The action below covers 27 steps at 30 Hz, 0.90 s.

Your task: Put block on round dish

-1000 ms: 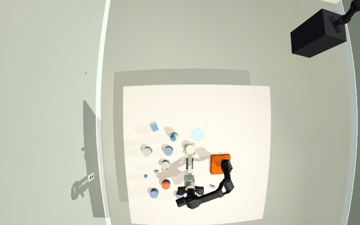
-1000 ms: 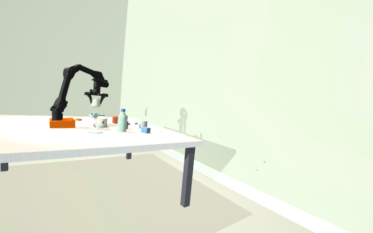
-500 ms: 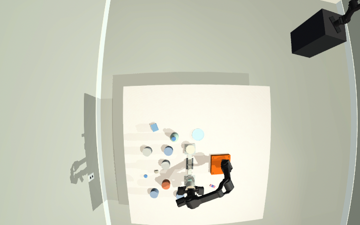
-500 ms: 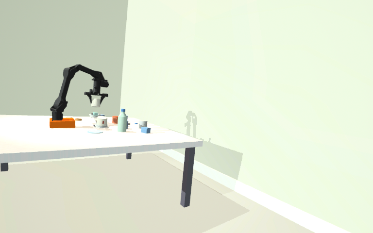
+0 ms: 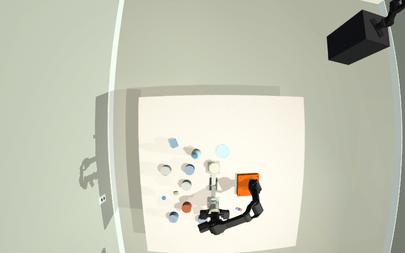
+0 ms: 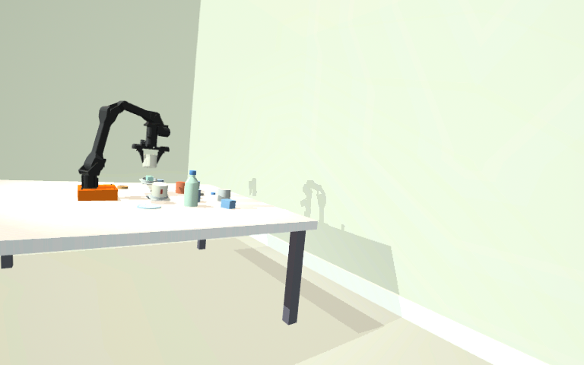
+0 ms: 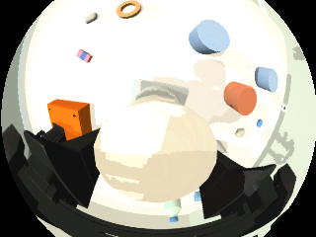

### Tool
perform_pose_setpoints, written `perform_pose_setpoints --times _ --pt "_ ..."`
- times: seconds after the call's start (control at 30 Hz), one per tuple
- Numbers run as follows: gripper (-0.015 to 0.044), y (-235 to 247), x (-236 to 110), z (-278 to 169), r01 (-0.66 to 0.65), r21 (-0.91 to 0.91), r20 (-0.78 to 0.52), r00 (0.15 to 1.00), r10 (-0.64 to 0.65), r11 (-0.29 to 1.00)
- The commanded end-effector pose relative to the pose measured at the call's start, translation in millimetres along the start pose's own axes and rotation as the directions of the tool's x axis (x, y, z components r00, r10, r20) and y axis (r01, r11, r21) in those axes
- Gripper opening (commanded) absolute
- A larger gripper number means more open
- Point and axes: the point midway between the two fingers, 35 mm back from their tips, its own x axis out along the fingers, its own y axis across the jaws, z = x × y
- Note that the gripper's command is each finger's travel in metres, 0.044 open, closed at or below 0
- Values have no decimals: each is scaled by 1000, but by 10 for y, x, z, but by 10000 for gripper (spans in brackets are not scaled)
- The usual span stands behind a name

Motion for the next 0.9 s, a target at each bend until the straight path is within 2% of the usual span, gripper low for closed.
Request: perform_pose_setpoints --times 0.0,0.87 --pt "0 -4 -4 2 3 0 2 1000 -3 1000" --pt "0 6 17 30 3 0 2 1000 -3 1000"
